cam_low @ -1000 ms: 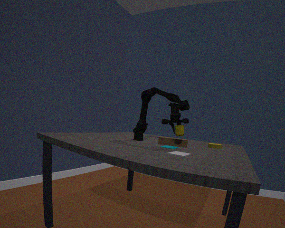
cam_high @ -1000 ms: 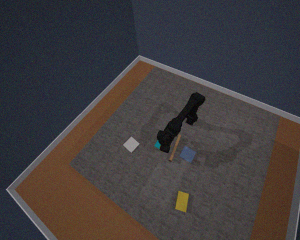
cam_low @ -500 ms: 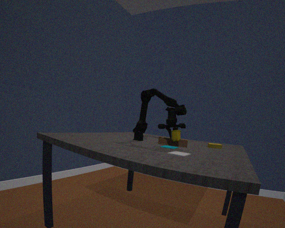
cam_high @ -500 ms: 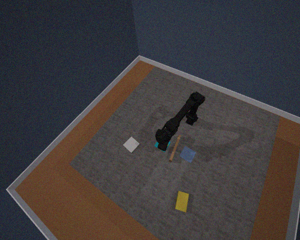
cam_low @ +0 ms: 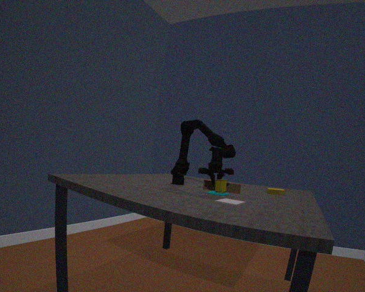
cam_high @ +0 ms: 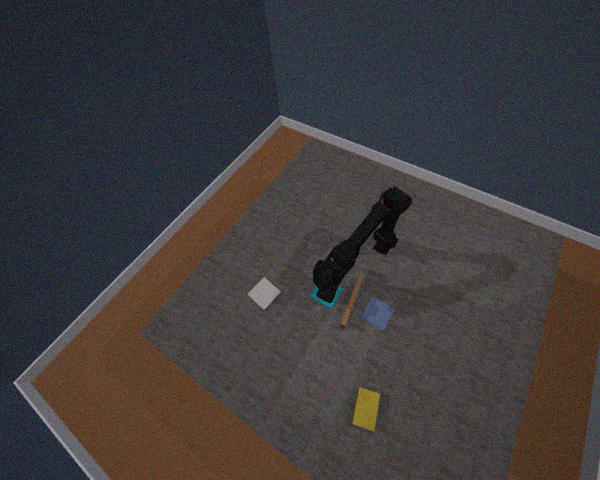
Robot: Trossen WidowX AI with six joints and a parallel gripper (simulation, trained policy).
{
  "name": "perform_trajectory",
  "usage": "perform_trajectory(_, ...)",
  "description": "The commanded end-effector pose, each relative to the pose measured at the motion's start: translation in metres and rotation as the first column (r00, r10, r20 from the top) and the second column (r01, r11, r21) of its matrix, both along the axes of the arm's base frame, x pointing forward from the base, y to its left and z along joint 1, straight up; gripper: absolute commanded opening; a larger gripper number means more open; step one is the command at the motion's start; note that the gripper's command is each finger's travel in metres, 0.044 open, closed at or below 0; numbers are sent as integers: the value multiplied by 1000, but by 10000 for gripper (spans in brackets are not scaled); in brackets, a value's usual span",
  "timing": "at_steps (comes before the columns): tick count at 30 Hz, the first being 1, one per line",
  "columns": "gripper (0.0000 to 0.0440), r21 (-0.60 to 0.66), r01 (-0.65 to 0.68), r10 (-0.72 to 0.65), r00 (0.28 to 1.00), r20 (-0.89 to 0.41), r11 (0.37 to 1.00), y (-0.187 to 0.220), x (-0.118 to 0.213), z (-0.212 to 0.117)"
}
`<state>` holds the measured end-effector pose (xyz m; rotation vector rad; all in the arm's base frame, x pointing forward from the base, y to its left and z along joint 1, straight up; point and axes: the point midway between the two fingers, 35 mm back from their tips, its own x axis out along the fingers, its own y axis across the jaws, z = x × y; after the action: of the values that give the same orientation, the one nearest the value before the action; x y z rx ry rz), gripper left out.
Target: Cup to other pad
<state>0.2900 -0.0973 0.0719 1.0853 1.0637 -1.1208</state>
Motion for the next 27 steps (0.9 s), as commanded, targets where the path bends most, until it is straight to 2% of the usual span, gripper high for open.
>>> perform_trajectory(1,103,-6,12,-12,1000,11,1000,-4,-1,-2)
perform_trajectory(4,163,-4,22,-22,999,48,1000,-6,3,3)
perform_trajectory(14,187,17,31,-33,994,107,999,-7,-3,19)
perform_trajectory(27,254,32,60,-64,981,183,998,-9,-14,51)
